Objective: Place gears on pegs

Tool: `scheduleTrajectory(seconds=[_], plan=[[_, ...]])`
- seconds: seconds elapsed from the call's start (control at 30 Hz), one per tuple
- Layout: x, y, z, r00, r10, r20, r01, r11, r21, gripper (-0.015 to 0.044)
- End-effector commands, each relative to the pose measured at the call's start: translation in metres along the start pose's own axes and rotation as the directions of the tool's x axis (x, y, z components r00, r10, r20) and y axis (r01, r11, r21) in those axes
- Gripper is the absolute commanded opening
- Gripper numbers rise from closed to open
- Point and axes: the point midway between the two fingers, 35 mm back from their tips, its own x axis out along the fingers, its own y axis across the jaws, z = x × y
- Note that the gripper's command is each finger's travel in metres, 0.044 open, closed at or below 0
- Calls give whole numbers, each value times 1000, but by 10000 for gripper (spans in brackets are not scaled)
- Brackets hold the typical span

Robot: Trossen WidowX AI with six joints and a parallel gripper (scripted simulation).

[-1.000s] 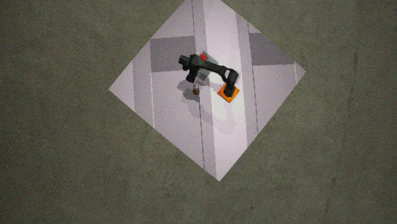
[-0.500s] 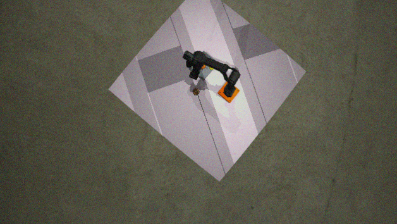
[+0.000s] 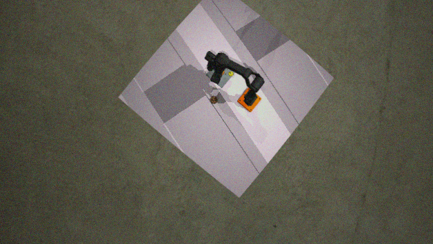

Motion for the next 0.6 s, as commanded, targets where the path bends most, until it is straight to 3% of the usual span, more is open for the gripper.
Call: scheduleTrajectory(seconds=[0.0, 0.57], plan=[[3, -8, -6, 1000, -5, 2, 5, 1000, -5, 0], [19, -40, -29, 1000, -9, -3, 9, 1000, -9, 0]])
